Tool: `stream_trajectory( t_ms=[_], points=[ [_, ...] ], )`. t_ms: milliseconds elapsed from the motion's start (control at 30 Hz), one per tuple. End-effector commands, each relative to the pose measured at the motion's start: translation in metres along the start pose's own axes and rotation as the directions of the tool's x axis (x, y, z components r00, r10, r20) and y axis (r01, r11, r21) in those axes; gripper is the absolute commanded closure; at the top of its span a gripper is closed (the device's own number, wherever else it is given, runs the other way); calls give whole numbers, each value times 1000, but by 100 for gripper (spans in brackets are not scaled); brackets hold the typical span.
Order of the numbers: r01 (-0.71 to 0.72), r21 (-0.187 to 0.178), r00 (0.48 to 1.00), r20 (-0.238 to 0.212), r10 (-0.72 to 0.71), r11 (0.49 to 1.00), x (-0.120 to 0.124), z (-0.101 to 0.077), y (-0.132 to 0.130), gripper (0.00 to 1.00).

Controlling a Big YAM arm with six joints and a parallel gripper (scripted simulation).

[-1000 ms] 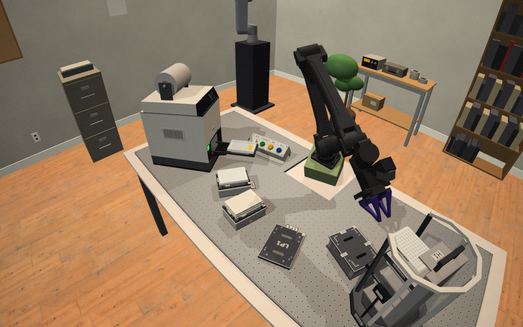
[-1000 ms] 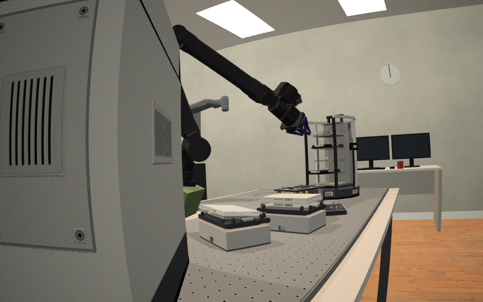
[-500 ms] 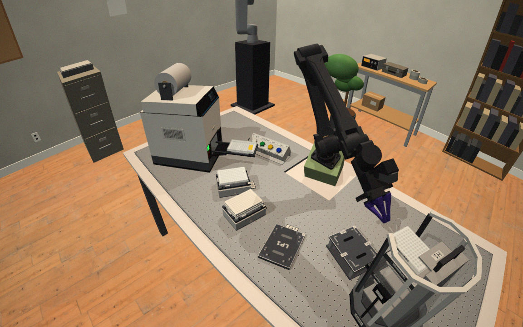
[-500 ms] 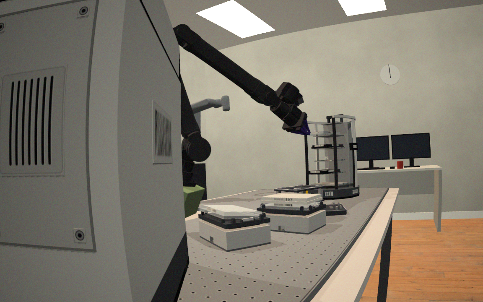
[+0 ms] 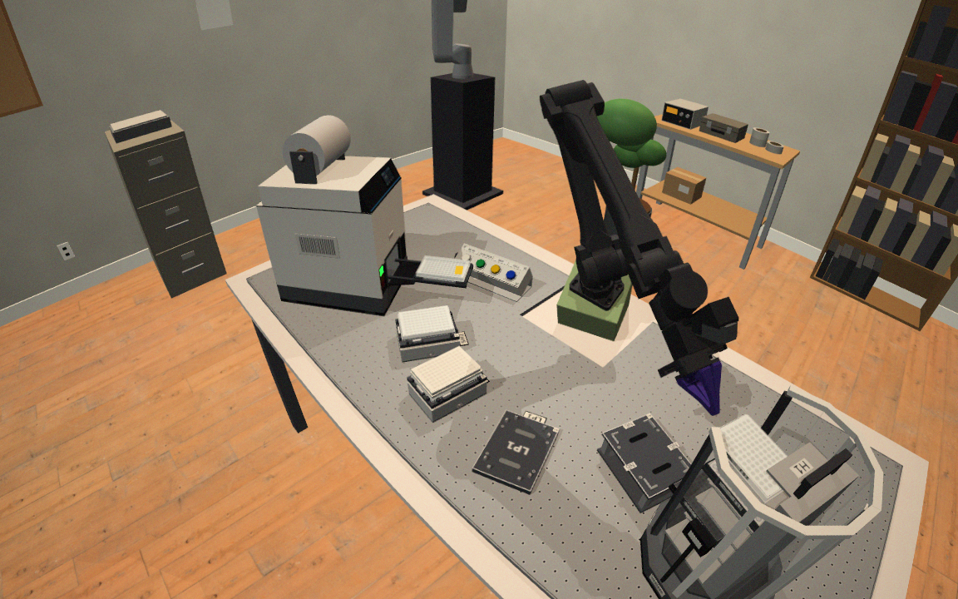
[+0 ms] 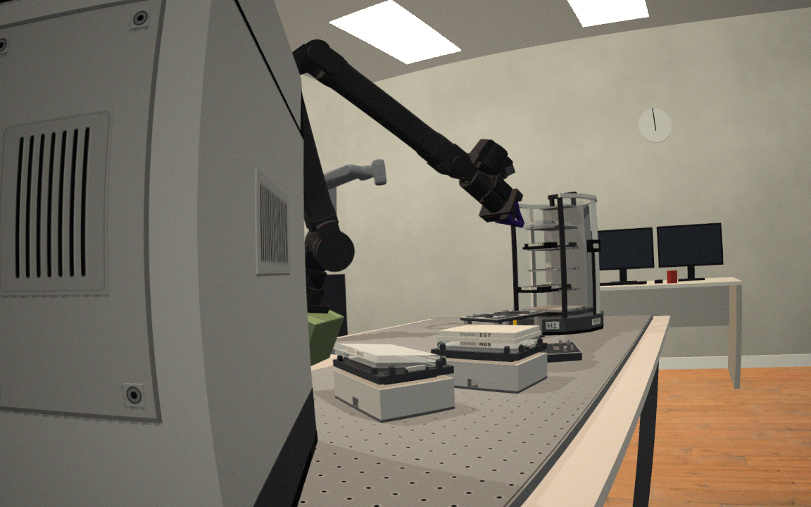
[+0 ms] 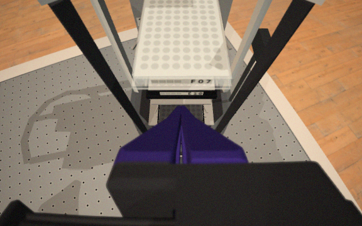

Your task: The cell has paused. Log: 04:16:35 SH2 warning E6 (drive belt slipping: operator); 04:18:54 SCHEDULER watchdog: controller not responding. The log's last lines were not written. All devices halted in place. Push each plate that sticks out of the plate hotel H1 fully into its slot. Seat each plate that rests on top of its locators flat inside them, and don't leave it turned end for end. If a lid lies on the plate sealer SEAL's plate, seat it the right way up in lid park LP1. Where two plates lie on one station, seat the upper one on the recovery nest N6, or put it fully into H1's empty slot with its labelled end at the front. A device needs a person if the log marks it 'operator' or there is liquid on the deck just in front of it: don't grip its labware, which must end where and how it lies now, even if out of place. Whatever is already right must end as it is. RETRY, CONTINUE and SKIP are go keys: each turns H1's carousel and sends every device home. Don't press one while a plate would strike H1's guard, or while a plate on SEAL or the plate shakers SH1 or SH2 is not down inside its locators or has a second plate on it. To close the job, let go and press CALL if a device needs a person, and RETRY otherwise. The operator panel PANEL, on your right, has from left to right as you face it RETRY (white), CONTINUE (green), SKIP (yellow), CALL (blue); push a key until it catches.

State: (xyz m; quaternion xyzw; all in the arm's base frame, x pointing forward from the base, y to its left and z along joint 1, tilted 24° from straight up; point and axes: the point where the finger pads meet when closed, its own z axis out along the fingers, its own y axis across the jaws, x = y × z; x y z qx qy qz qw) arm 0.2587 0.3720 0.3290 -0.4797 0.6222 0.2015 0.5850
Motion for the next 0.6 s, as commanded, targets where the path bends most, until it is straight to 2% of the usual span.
stream_trajectory(
  t_ms=[0,300,567],
  points=[
    [-7,13,997,77,5,1000,-44,8,-8,100],
    [-7,12,997,77,6,1000,-50,18,-7,100],
    [-7,17,997,75,5,1000,-49,18,-10,100]
  ],
)
